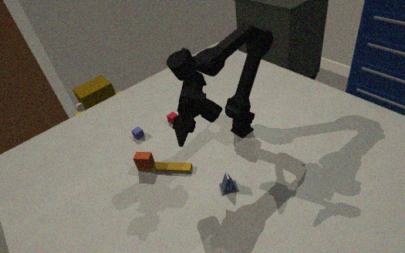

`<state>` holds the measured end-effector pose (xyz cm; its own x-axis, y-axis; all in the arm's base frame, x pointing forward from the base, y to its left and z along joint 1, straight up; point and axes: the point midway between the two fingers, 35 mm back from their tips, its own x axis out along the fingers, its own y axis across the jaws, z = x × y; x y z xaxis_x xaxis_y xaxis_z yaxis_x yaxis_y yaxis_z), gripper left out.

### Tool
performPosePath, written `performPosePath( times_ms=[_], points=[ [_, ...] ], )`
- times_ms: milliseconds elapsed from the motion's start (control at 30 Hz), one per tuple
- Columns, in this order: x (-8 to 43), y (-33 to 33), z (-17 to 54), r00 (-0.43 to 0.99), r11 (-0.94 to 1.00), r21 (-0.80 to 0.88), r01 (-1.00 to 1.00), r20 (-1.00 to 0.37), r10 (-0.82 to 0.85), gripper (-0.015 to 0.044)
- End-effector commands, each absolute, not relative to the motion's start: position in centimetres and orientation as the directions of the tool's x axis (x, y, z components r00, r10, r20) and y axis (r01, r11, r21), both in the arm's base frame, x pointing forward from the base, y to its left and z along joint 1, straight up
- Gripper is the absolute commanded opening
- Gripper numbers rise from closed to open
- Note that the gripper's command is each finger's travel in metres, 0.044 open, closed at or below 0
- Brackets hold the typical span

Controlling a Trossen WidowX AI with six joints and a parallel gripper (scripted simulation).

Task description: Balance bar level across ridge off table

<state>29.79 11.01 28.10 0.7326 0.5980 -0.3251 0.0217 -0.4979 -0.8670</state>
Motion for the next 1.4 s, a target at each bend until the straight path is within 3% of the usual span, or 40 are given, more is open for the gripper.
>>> performPosePath(
  times_ms=[0,633,1367],
  points=[
    [30.9,10.1,27.3,0.736,-0.53,-0.846,-0.053,-0.391,0.552,0.0315],
    [34.2,4.0,22.6,0.614,-0.633,-0.632,-0.447,-0.731,0.297,0.0315],
    [33.6,-3.4,18.0,0.224,-0.655,-0.205,-0.727,-0.973,0.056,0.0315]
  ],
)
